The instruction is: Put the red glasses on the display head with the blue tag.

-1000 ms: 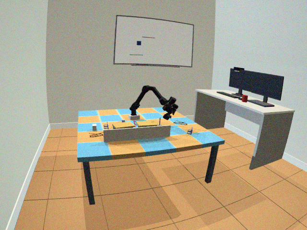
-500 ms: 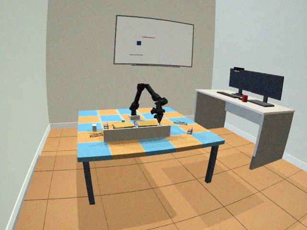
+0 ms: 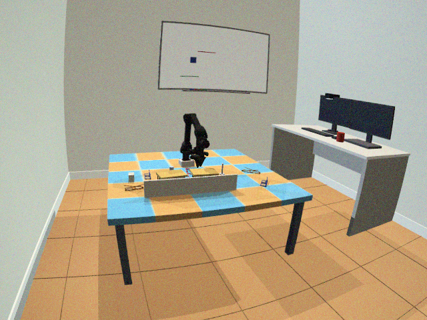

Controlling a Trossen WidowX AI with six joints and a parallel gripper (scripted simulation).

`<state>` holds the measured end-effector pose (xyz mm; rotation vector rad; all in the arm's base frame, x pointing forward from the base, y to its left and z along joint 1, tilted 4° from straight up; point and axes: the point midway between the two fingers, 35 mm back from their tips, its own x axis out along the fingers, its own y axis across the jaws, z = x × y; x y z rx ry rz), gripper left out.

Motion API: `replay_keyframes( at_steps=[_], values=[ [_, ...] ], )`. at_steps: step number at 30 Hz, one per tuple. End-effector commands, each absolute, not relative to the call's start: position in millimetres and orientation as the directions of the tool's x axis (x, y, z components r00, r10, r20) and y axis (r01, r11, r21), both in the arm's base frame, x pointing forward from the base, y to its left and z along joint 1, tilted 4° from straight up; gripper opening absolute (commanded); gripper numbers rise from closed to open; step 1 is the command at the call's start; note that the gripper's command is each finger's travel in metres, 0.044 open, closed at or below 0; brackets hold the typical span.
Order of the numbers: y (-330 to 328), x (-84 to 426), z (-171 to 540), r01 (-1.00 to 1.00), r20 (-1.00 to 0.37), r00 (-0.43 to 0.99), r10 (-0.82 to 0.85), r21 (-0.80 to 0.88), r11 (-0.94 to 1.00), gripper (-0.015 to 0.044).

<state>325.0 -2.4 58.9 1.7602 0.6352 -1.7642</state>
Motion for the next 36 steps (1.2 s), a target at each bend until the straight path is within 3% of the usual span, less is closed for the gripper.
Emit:
replay_keyframes(
  at_steps=[1, 6, 9, 36],
  values=[
    [-2.5, 305.9, 59.1, 0.642, -0.999, -0.029, -0.027, 0.002, -0.767, 0.0200],
    [-2.5, 305.9, 59.1, 0.642, -0.999, -0.029, -0.027, 0.002, -0.767, 0.0200],
    [-2.5, 305.9, 59.1, 0.642, -0.999, -0.029, -0.027, 0.002, -0.767, 0.0121],
    [-0.9, 305.1, 31.8, 0.642, -0.999, -0.029, -0.027, 0.002, -0.767, 0.0120]
  ],
)
